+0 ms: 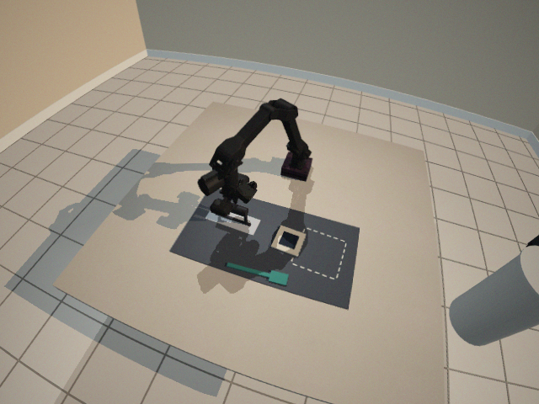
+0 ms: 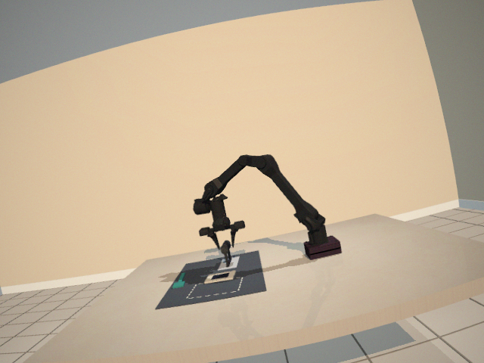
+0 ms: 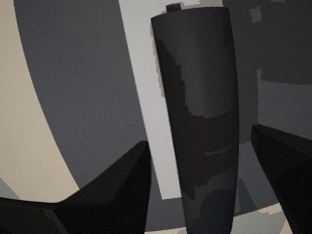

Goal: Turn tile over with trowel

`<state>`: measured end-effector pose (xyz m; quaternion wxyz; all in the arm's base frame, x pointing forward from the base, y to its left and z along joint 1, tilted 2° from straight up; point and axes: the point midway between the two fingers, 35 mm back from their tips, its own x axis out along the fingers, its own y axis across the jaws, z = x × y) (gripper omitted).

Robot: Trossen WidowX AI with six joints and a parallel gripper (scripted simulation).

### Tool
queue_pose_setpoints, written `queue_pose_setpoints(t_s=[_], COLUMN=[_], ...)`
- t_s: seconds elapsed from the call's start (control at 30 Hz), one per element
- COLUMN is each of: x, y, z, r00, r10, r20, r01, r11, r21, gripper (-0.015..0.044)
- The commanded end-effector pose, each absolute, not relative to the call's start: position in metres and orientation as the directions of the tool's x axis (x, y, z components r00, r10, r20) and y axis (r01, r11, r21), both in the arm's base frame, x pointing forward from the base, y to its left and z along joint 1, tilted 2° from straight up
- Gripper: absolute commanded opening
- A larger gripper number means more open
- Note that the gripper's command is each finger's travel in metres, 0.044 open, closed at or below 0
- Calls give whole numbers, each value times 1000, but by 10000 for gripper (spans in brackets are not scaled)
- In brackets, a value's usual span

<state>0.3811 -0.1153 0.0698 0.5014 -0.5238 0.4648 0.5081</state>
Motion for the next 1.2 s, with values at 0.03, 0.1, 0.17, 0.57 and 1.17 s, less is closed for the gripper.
queue_pose_setpoints(t_s=[0.03,0.1,0.17,0.57,1.17], x=[381,381,379,376,380], y=[-115,-115,-115,-116,-119], z=[69,72,92,125,114], r00=[52,52,52,65,223], r10=[27,27,27,19,30], r20=[-998,-998,-998,-998,-974], r01=[-997,-997,-997,-996,-854], r11=[-62,-62,-62,-56,488], r21=[-53,-53,-53,-66,-180], gripper=[270,270,270,300,300])
